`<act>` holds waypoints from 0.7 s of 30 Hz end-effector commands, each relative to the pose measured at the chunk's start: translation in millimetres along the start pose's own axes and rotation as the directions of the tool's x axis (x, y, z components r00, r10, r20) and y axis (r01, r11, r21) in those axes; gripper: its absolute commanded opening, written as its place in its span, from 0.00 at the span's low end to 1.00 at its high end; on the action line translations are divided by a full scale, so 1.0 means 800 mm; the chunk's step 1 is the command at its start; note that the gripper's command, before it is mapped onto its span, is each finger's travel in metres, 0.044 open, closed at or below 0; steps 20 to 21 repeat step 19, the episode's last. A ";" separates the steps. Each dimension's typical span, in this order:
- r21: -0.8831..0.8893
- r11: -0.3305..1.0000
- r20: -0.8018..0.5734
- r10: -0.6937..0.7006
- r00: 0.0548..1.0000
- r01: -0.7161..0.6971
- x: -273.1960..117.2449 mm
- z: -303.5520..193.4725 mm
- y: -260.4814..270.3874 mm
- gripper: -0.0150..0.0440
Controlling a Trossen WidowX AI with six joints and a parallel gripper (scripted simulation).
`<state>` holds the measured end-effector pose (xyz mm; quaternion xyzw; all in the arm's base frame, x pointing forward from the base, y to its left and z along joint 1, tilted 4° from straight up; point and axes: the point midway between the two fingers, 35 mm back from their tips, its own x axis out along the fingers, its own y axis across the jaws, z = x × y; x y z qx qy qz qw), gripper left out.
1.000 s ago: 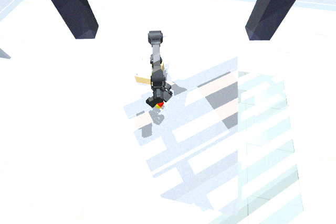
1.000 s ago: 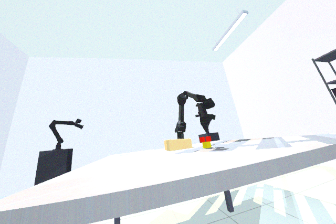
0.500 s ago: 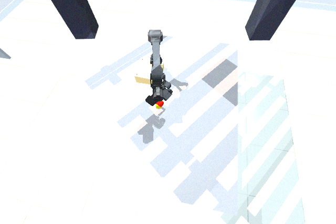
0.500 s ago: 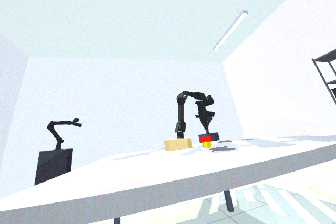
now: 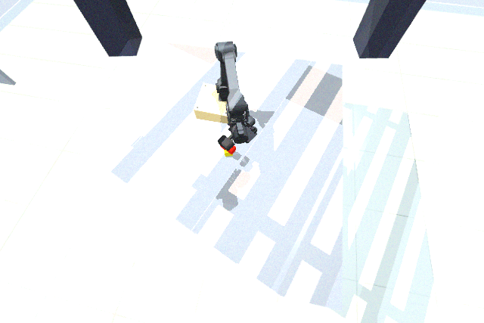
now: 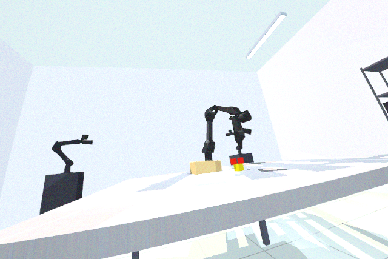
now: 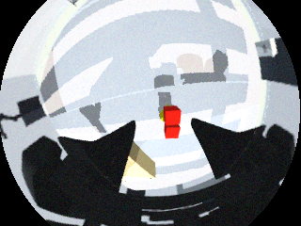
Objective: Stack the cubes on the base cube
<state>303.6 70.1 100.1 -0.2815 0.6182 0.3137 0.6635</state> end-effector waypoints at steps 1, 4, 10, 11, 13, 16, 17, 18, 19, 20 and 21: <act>-0.018 1.000 0.004 0.005 1.000 -0.005 -0.001 0.034 0.058 0.93; -0.027 1.000 0.004 0.013 1.000 -0.013 -0.003 0.047 0.084 0.93; -0.027 1.000 0.004 0.013 1.000 -0.013 -0.003 0.047 0.084 0.93; -0.027 1.000 0.004 0.013 1.000 -0.013 -0.003 0.047 0.084 0.93; -0.027 1.000 0.004 0.013 1.000 -0.013 -0.003 0.047 0.084 0.93; -0.027 1.000 0.004 0.013 1.000 -0.013 -0.003 0.047 0.084 0.93; -0.027 1.000 0.004 0.013 1.000 -0.013 -0.003 0.047 0.084 0.93; -0.027 1.000 0.004 0.013 1.000 -0.013 -0.003 0.047 0.084 0.93; -0.027 1.000 0.004 0.013 1.000 -0.013 -0.003 0.047 0.084 0.93; -0.027 1.000 0.004 0.013 1.000 -0.013 -0.003 0.047 0.084 0.93; -0.027 1.000 0.004 0.013 1.000 -0.013 -0.003 0.047 0.084 0.93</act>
